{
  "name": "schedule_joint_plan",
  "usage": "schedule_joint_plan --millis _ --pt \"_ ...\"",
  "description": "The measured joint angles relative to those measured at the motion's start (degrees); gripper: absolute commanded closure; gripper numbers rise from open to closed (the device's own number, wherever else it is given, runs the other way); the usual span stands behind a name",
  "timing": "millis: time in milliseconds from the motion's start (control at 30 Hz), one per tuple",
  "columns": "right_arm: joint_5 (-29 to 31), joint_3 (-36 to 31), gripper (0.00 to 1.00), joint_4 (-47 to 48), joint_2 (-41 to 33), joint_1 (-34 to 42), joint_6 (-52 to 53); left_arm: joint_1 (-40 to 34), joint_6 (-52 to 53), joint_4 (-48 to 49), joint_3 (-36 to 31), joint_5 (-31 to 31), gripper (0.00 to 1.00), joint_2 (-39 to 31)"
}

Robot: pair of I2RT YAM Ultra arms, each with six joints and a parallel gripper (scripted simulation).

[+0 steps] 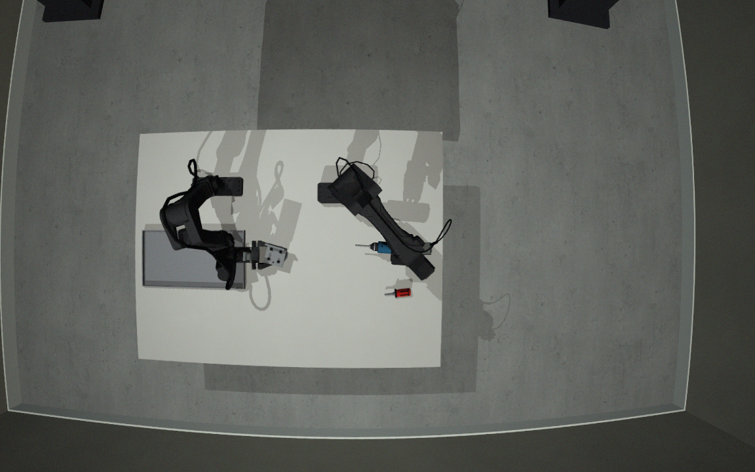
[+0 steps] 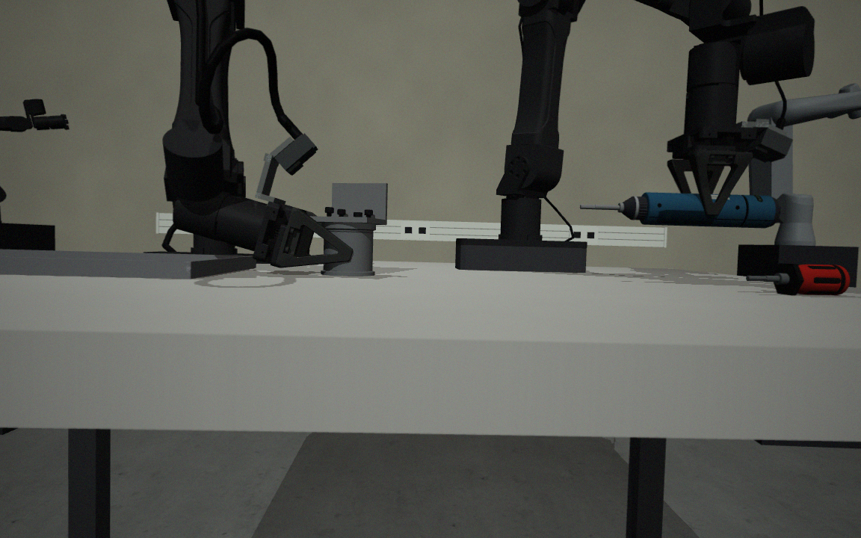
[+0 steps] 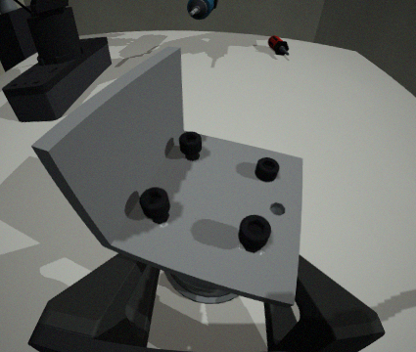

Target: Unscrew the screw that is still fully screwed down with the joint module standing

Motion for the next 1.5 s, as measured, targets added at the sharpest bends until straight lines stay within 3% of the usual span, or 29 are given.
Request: schedule_joint_plan --millis 667,1500 --pt "0.0 0.0 0.41 0.0 0.0 0.0 0.0 0.0 0.0 -5.2 4.0 0.0 0.58 -1.3" --pt "0.0 0.0 0.41 0.0 0.0 0.0 0.0 0.0 0.0 -6.1 4.0 0.0 0.58 -1.2"
